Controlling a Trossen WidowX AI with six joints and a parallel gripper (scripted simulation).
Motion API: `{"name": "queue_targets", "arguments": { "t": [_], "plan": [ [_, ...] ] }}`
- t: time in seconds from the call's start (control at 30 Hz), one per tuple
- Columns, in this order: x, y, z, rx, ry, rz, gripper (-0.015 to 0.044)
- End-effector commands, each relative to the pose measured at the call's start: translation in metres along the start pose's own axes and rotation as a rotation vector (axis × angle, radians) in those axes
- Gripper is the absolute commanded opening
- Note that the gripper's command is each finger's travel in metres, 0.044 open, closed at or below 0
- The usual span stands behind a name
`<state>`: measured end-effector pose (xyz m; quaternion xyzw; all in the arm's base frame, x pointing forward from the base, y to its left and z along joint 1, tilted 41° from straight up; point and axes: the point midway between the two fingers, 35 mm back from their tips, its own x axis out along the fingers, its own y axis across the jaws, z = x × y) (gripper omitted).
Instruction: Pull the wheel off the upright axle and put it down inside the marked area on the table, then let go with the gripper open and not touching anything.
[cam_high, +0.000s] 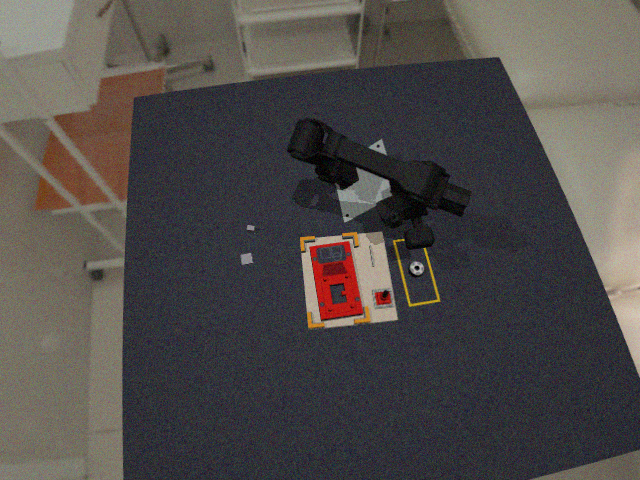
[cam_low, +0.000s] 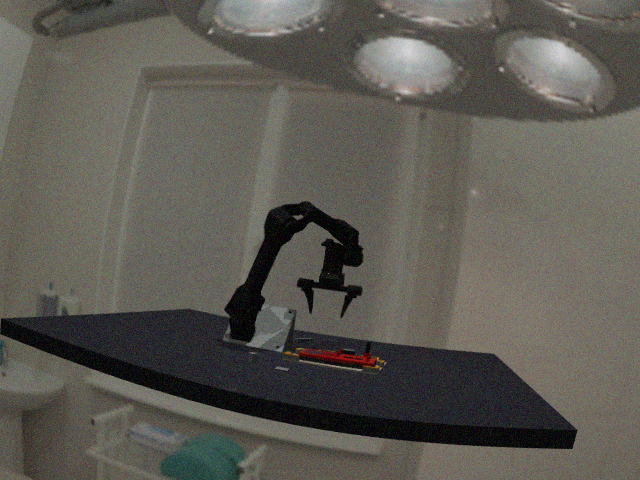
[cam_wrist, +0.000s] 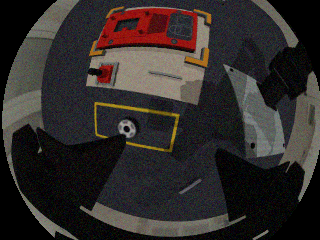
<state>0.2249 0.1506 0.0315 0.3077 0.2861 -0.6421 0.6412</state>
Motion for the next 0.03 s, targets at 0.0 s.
{"name": "queue_targets", "arguments": {
  "t": [0.0],
  "plan": [
    [-0.0002, -0.0008, 0.0002, 0.005, 0.001, -0.004, 0.044]
  ]
}}
